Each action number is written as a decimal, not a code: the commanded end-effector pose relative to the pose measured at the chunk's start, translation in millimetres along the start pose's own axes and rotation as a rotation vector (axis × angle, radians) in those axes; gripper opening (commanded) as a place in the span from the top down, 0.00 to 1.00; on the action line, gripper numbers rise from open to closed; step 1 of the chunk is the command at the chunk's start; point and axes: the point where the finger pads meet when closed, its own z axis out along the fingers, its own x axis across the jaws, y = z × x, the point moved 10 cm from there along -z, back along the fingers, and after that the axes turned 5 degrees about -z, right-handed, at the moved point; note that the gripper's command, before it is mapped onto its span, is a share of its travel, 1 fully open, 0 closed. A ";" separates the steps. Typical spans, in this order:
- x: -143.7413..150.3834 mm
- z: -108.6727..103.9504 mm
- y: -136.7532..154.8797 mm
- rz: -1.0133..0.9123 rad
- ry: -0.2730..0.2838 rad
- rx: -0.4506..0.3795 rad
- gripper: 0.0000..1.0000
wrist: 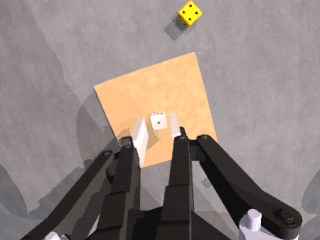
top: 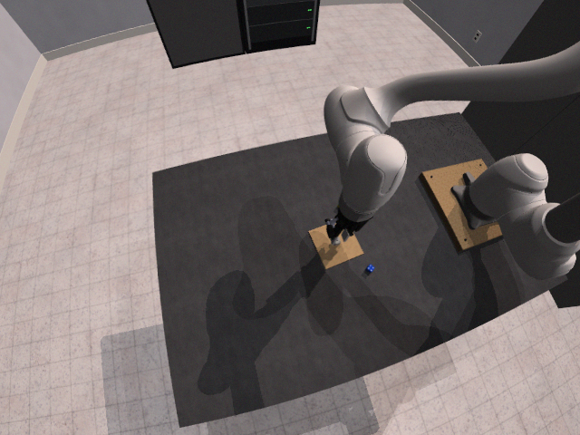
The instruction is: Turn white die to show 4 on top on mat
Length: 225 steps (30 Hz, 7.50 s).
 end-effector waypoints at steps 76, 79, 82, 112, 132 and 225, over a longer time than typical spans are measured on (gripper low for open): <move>0.4 -49.4 17.7 0.000 0.029 0.150 0.79; -0.2 -49.2 21.4 0.000 0.030 0.184 0.79; -2.4 -49.5 29.7 0.000 0.024 0.256 0.79; -5.9 -23.1 80.7 0.000 0.072 0.672 0.79; -8.3 -14.0 95.1 0.000 0.068 0.782 0.79; -8.3 55.9 95.1 0.000 0.068 0.782 0.79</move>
